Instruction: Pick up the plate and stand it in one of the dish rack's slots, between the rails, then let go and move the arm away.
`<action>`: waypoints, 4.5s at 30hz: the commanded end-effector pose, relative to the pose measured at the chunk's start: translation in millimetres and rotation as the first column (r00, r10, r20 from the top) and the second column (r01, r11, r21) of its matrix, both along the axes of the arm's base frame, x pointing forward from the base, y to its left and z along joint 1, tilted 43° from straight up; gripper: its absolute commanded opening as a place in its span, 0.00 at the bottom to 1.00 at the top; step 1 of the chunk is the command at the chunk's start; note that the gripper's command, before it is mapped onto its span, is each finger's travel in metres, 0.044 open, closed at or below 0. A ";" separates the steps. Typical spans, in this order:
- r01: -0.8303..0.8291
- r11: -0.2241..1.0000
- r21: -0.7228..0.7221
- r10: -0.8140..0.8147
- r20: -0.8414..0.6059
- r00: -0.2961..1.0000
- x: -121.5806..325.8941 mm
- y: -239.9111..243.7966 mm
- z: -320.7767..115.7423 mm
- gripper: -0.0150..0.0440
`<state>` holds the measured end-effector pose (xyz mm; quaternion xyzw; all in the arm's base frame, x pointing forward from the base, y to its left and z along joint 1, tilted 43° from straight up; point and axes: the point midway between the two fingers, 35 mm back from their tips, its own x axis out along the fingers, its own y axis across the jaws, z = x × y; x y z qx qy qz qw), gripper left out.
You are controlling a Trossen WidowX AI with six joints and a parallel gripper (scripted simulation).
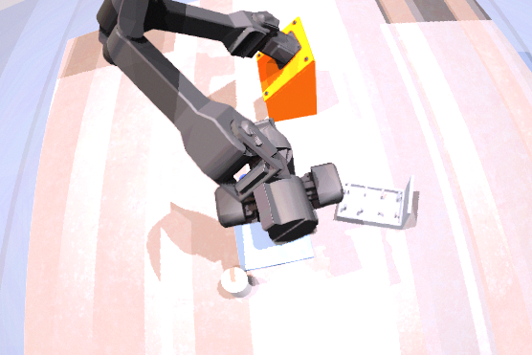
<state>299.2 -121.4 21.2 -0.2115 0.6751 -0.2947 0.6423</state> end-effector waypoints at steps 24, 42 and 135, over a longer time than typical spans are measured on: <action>0.006 1.000 -0.004 -0.006 0.000 1.000 17.4 84.1 87.2 0.25; 0.318 0.948 0.008 -0.308 0.280 0.909 -11.2 142.6 37.6 0.25; -0.918 -0.021 0.396 0.721 0.642 0.260 -39.0 53.6 -70.8 0.25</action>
